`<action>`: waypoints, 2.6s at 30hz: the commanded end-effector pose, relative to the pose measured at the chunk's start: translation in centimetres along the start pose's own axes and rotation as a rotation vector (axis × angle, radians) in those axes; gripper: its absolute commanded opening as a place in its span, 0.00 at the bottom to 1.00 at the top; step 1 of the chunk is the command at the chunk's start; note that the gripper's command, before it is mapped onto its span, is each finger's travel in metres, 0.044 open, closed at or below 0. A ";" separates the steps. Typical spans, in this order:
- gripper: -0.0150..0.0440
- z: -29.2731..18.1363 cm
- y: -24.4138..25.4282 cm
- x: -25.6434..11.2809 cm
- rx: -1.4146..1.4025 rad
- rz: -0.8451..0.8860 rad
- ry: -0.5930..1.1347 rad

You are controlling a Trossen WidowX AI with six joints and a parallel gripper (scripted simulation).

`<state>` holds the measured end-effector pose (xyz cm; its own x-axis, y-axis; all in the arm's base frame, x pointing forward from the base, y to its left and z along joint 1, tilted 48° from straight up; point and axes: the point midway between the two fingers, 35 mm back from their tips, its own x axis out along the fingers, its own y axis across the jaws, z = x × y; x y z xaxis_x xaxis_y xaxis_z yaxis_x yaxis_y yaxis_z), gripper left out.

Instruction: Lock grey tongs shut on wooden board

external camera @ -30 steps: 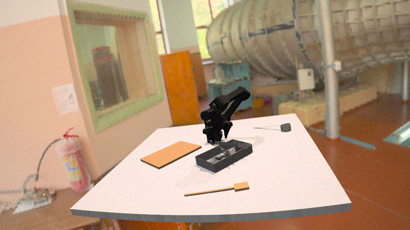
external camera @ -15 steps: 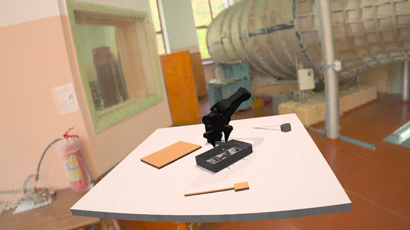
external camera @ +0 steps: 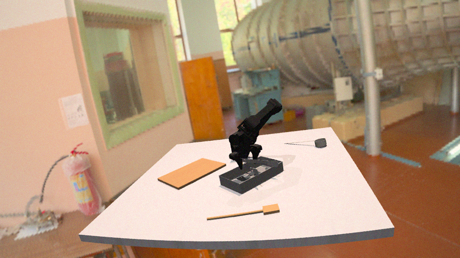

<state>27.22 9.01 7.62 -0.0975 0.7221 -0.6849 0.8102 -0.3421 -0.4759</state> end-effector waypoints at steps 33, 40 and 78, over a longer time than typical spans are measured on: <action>0.72 0.1 -0.3 2.0 -0.001 -0.006 0.003; 0.64 0.1 -0.3 2.0 -0.001 -0.006 0.003; 0.01 0.1 -0.3 2.0 -0.001 -0.006 0.003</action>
<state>26.70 10.47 6.35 -0.1005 0.7256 -0.6807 0.8090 -0.3386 -0.4804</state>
